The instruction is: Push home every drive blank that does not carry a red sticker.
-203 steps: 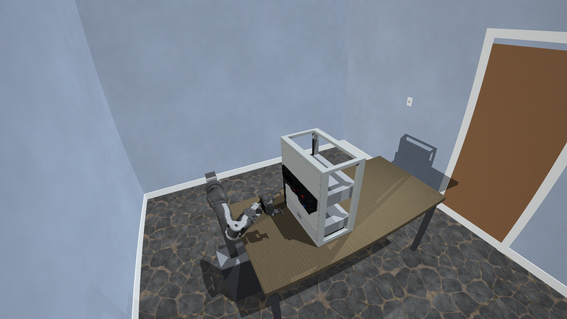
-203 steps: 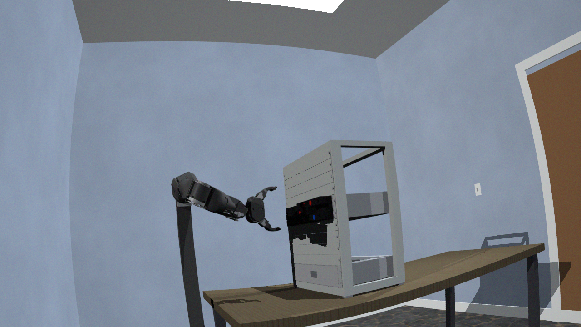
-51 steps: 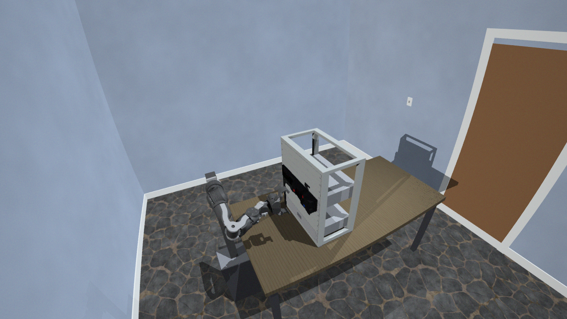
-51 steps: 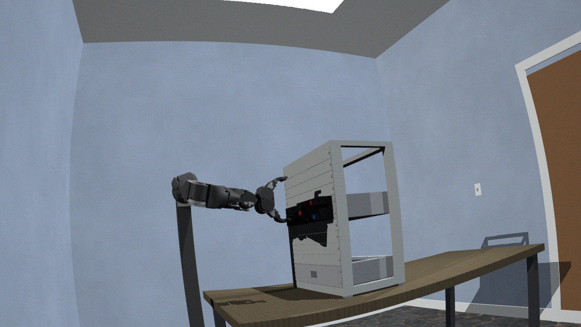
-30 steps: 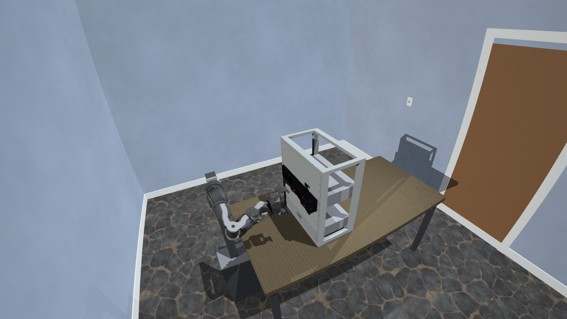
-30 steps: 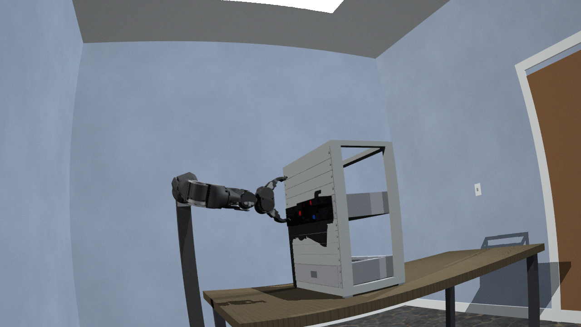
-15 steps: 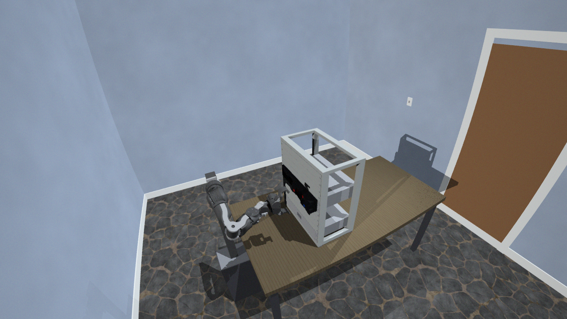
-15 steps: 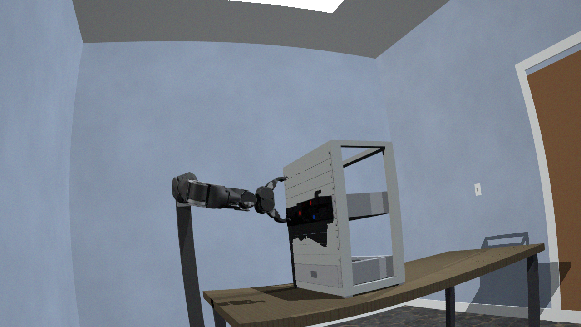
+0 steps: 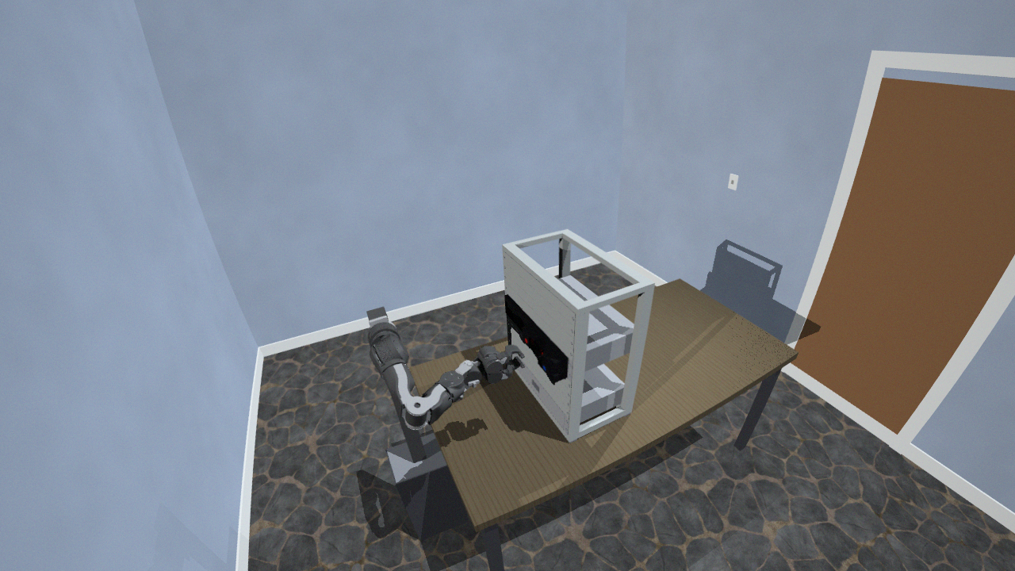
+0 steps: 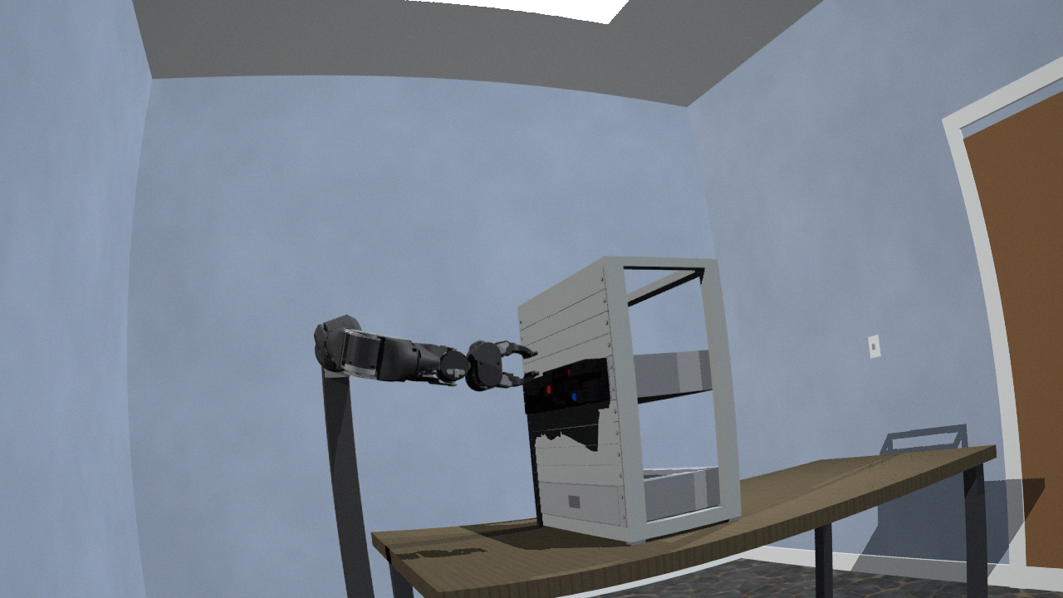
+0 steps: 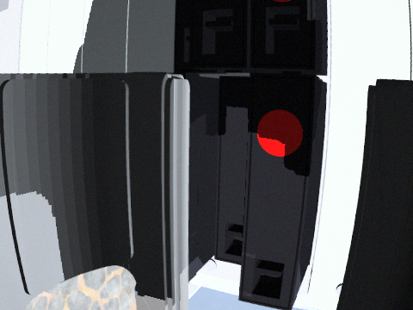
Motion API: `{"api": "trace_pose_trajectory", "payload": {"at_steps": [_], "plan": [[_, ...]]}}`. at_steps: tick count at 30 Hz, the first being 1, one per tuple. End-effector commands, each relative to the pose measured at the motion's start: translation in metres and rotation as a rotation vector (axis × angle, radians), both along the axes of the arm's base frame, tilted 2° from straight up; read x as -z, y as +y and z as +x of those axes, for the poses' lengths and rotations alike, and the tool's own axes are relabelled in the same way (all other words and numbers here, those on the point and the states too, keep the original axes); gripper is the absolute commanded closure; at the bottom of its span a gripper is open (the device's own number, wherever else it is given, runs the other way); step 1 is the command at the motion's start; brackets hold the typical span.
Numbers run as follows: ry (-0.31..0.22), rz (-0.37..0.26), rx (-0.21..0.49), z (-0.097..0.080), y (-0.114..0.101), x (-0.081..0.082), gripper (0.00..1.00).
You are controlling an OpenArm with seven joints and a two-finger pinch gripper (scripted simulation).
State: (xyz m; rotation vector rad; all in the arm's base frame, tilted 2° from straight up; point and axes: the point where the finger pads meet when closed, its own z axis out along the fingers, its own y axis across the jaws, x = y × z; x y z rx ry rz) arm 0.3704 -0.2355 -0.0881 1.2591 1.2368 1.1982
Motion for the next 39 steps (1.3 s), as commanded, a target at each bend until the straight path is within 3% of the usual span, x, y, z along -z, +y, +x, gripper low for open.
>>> {"api": "trace_pose_trajectory", "payload": {"at_steps": [1,24,29,35,39], "plan": [[-0.008,0.0,-0.003,0.0,0.0,-0.002,1.0],[-0.008,0.0,-0.002,0.0,0.0,-0.002,1.0],[-0.006,0.001,0.0,0.0,-0.003,0.006,1.0],[-0.005,0.001,0.0,0.002,-0.016,0.054,1.0],[-0.005,0.001,0.0,0.002,-0.021,0.072,1.0]]}}
